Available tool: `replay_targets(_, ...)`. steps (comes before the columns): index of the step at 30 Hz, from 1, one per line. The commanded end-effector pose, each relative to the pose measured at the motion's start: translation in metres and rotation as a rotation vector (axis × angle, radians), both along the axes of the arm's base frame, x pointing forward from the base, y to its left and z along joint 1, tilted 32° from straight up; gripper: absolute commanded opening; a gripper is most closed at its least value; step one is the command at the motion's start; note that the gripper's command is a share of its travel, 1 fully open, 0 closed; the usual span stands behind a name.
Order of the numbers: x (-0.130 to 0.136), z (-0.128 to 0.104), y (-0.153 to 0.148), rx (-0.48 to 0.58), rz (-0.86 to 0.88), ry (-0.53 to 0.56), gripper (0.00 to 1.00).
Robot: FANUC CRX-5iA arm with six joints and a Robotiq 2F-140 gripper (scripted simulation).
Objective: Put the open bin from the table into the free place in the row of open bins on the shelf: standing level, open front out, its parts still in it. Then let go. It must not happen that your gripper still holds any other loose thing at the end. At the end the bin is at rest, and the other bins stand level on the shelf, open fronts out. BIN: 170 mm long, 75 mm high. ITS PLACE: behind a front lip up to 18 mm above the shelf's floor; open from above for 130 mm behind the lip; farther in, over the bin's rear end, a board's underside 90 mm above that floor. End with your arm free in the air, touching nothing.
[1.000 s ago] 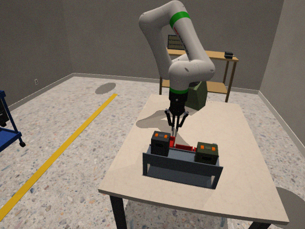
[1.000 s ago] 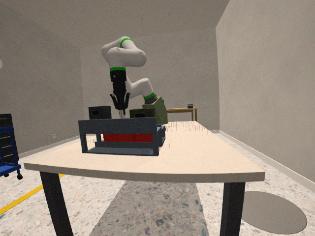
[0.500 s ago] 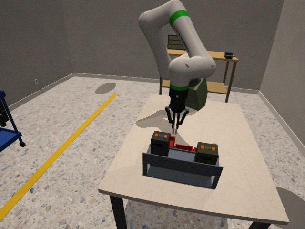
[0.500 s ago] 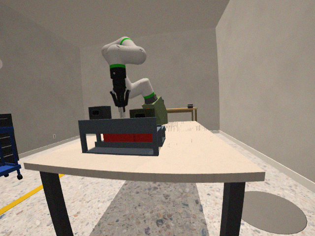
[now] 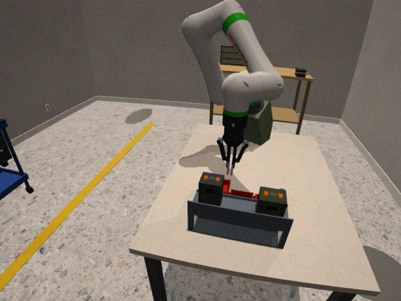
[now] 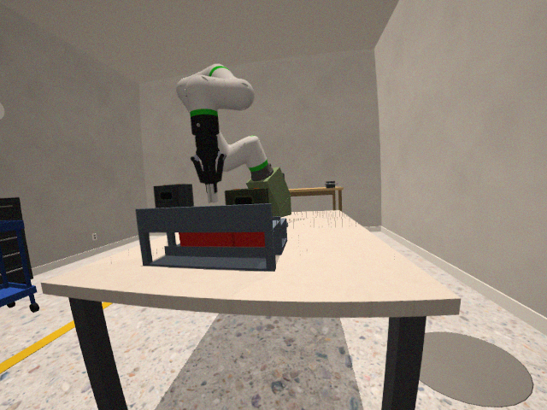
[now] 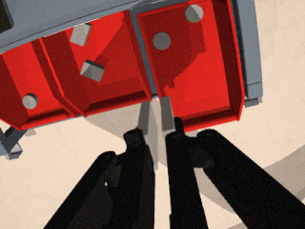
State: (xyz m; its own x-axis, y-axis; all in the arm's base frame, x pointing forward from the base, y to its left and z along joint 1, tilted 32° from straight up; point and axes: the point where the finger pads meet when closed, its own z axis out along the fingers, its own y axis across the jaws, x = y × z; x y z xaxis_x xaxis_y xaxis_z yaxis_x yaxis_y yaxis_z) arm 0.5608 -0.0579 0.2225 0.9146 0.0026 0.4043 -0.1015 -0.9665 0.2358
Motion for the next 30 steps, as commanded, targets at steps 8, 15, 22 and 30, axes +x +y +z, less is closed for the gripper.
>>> replay_targets(8, -0.0002, 0.0007, 0.0003, 0.0, 0.0, 0.0, 0.0)
replay_targets(15, -0.0002, 0.0007, 0.0003, 0.0, 0.0, 0.0, 0.0)
replay_targets(22, -0.0002, 0.0007, 0.0003, 0.0, 0.0, 0.0, 0.0)
replay_targets(30, -0.0002, 0.0007, 0.0003, 0.0, 0.0, 0.0, 0.0)
